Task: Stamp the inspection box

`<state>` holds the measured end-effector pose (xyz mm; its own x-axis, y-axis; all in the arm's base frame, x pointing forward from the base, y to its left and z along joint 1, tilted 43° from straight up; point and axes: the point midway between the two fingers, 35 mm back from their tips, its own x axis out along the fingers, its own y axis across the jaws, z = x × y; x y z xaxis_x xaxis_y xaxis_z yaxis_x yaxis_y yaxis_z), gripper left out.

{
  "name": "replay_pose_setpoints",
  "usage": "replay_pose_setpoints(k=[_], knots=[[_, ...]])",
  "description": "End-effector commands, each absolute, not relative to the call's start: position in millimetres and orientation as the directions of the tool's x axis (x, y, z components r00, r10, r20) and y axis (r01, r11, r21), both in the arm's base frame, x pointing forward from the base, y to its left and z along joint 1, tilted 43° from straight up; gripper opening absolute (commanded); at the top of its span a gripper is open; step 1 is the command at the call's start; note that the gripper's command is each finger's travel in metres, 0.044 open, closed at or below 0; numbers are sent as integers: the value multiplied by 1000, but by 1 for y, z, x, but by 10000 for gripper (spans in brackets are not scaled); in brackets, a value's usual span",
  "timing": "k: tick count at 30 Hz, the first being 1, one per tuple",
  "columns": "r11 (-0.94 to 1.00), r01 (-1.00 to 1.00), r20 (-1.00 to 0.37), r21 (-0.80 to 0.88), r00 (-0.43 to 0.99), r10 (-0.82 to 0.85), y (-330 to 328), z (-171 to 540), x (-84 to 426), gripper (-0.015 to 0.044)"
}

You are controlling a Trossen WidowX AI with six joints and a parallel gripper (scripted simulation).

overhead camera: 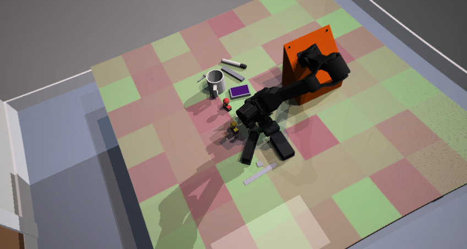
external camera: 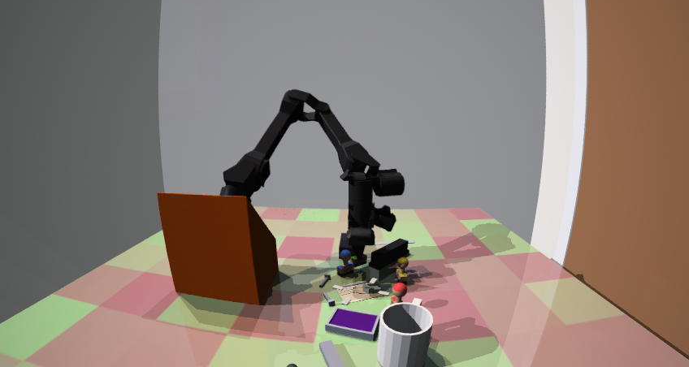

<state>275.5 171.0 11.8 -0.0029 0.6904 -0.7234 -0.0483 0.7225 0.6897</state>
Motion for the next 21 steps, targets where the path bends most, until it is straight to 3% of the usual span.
replay_pose_setpoints(k=[1, 21], knots=[[720, -53, -721, 692, -2, 693, 170, 15, 276, 0], [720, -53, -721, 692, -3, 693, 163, 21, 277, 0]])
